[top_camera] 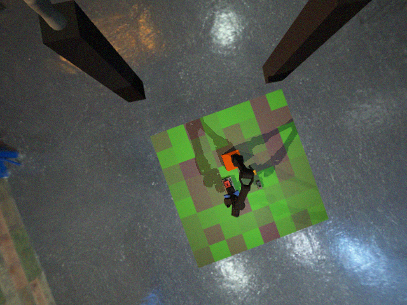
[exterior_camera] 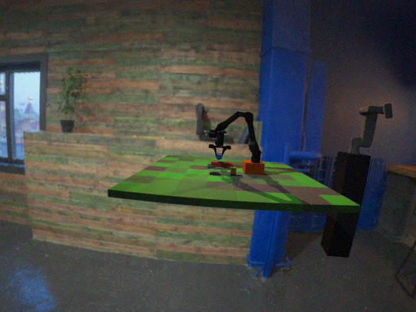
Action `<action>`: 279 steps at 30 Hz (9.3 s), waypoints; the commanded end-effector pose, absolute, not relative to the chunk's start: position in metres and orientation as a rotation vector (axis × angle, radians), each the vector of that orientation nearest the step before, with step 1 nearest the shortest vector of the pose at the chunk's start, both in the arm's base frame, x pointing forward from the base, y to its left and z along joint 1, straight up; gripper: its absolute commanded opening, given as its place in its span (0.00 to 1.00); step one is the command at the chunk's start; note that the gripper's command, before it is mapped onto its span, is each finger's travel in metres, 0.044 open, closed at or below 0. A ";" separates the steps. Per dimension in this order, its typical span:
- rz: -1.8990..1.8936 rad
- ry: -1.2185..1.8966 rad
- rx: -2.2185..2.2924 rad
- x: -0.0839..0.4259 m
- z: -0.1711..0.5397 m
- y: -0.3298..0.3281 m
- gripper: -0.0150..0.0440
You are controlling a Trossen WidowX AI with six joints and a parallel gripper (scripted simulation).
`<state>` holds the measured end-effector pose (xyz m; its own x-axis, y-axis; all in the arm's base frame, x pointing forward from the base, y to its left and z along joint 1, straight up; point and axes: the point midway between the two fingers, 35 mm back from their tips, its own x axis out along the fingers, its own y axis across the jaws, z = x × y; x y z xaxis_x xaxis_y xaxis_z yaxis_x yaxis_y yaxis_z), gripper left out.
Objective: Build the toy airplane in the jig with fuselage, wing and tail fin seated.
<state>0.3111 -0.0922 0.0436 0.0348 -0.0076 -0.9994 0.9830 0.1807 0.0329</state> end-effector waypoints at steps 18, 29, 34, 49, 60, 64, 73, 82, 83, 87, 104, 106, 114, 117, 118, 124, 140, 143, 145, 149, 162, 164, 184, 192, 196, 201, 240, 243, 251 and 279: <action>-1.064 1.268 1.087 0.308 0.016 -0.091 0.58; -1.059 1.263 1.082 0.310 0.019 -0.092 0.31; -1.059 1.263 1.082 0.310 0.019 -0.092 0.53; -1.059 1.263 1.082 0.310 0.019 -0.092 1.00; -1.064 1.268 1.087 0.309 0.101 -0.092 1.00; -1.064 1.268 1.087 0.310 0.103 -0.093 1.00; -0.658 1.443 0.672 0.311 0.103 -0.093 1.00; 0.025 1.547 -0.028 0.312 0.101 -0.094 1.00; 0.102 1.545 -0.107 0.312 0.101 -0.094 1.00; 0.215 1.536 -0.222 0.312 0.101 -0.094 1.00; 0.215 1.536 -0.222 0.312 0.101 -0.094 1.00; 0.215 1.536 -0.222 0.312 0.101 -0.094 1.00; 0.232 1.538 -0.237 0.299 0.104 -0.014 1.00; 0.238 1.539 -0.241 0.283 0.105 0.028 1.00; 0.238 1.539 -0.239 0.277 0.105 0.041 1.00; 0.236 1.540 -0.222 0.229 0.103 0.109 1.00; 0.233 1.545 -0.204 0.164 0.088 0.158 1.00; 0.233 1.545 -0.204 0.164 0.050 0.158 1.00; 0.233 1.545 -0.204 0.164 0.041 0.158 1.00; 0.233 1.545 -0.204 0.164 0.041 0.158 1.00; 0.233 1.545 -0.204 0.164 0.021 0.158 1.00; 0.233 1.545 -0.204 0.164 0.018 0.159 1.00; 0.233 1.545 -0.204 0.165 -0.014 0.159 1.00; 0.233 1.546 -0.205 0.164 -0.027 0.159 1.00; 0.233 1.546 -0.205 0.164 -0.028 0.158 0.96; 0.233 1.546 -0.205 0.164 -0.028 0.158 0.73; 0.235 1.543 -0.205 0.171 0.037 0.165 0.25; 0.235 1.544 -0.205 0.171 0.047 0.165 0.25; 0.234 1.544 -0.205 0.169 0.072 0.162 0.25; 0.221 1.543 -0.193 0.191 0.097 0.127 0.25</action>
<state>0.1847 0.1348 0.0997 0.0176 0.0180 -0.9997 -0.2607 0.9653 0.0128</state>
